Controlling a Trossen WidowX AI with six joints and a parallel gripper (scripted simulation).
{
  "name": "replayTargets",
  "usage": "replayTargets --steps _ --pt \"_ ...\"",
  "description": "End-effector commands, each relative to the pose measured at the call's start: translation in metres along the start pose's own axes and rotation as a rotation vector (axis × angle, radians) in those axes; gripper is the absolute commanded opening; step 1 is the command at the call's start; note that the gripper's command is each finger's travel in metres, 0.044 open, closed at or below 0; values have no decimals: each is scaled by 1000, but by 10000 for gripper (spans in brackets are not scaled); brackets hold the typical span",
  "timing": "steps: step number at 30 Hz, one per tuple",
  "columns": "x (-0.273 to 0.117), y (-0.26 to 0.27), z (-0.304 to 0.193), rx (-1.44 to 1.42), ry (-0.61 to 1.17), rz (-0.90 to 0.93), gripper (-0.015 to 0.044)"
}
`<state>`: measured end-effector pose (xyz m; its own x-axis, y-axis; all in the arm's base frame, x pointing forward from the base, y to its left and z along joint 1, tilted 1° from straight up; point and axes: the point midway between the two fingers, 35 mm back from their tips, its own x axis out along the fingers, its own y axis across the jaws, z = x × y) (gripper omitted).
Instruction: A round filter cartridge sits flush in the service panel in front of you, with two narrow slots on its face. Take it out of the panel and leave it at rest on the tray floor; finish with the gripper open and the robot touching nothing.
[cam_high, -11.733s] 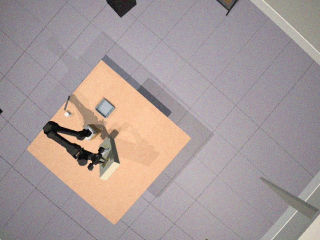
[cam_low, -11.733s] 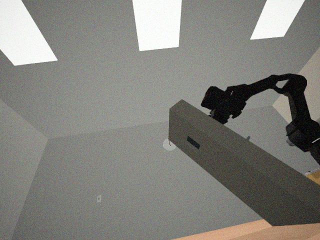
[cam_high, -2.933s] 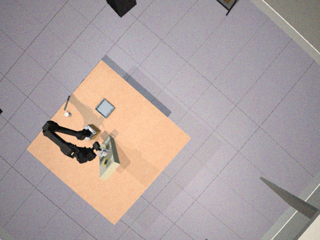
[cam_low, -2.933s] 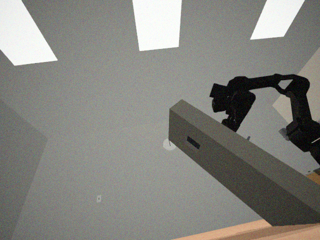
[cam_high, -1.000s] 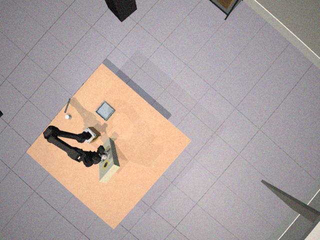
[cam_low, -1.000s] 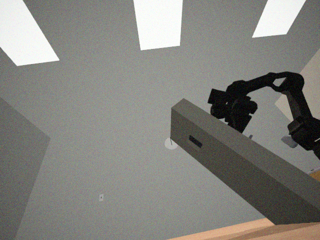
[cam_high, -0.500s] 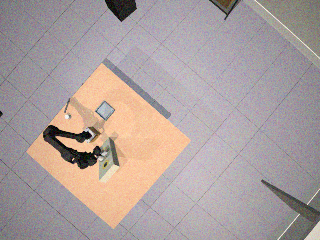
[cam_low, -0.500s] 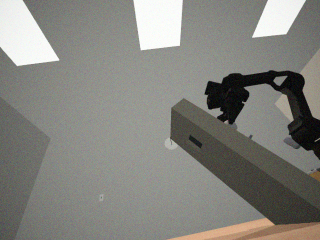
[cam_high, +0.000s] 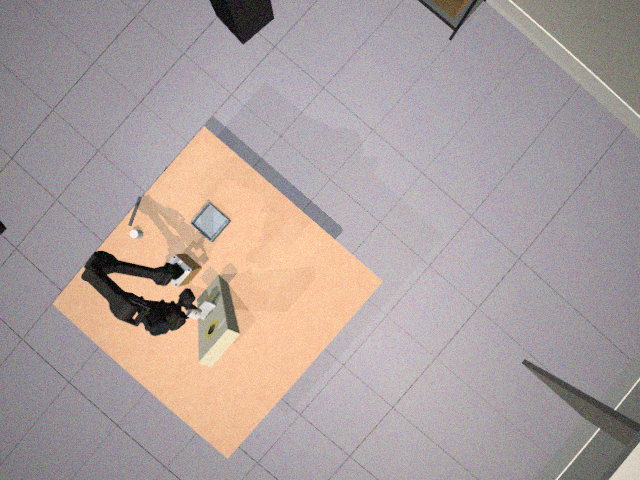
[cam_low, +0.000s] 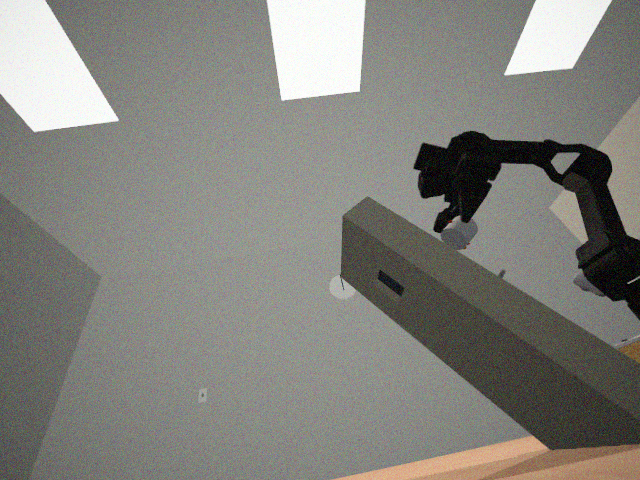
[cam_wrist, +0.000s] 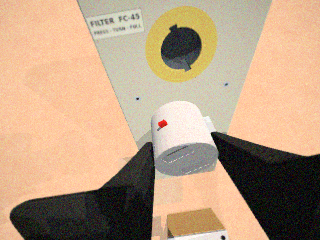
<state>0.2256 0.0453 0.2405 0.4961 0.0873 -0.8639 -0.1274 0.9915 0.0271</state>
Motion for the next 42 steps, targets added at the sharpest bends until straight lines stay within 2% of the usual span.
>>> replayTargets --steps 1,22,42 --pt "1 8 2 3 -1 -3 0" --pt "8 63 -1 -4 4 5 0" --pt "6 151 -47 -462 8 273 0"
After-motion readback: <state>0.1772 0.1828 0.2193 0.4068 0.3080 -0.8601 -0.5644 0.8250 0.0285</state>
